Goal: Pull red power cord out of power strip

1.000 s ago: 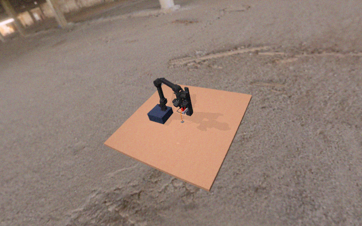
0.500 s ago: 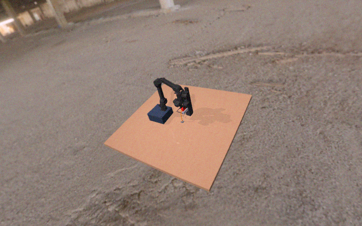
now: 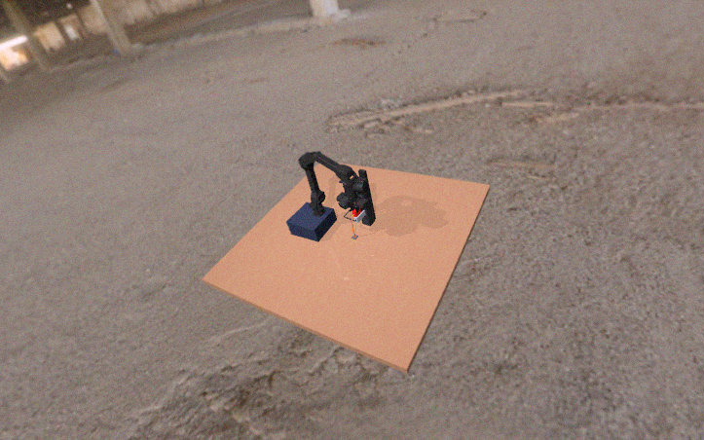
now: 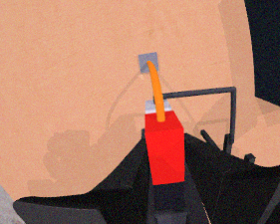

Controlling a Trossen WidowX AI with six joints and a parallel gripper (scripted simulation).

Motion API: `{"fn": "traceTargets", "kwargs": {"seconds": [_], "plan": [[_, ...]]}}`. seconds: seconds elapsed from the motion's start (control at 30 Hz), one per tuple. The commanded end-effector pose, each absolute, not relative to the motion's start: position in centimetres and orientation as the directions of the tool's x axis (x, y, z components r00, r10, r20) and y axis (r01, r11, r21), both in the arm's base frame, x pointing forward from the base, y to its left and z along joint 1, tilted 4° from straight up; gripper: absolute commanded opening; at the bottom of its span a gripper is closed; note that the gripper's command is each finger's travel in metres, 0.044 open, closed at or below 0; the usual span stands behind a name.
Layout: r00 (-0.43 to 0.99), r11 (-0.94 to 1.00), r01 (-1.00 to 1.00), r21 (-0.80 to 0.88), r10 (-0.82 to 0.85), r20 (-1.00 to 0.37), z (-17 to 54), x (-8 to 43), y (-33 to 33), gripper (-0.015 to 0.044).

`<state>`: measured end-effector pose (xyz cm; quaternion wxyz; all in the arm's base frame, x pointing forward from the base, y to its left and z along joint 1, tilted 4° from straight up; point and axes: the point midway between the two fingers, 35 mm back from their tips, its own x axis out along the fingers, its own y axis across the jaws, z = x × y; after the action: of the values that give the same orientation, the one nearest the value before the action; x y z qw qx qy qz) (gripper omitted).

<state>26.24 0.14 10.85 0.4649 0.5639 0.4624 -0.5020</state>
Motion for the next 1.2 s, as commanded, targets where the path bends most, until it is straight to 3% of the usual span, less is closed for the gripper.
{"fn": "traceTargets", "kwargs": {"seconds": [0.0,1.1,1.17], "plan": [[0.069,-0.14,0.988,0.061,0.055,-0.996,10.9,26.3,0.1,0.0008],[0.065,-0.142,0.988,0.058,0.046,-0.997,10.6,25.7,-4.7,0.0],[0.064,-0.143,0.988,0.057,0.046,-0.997,10.6,25.7,-4.3,0.0053]]}}
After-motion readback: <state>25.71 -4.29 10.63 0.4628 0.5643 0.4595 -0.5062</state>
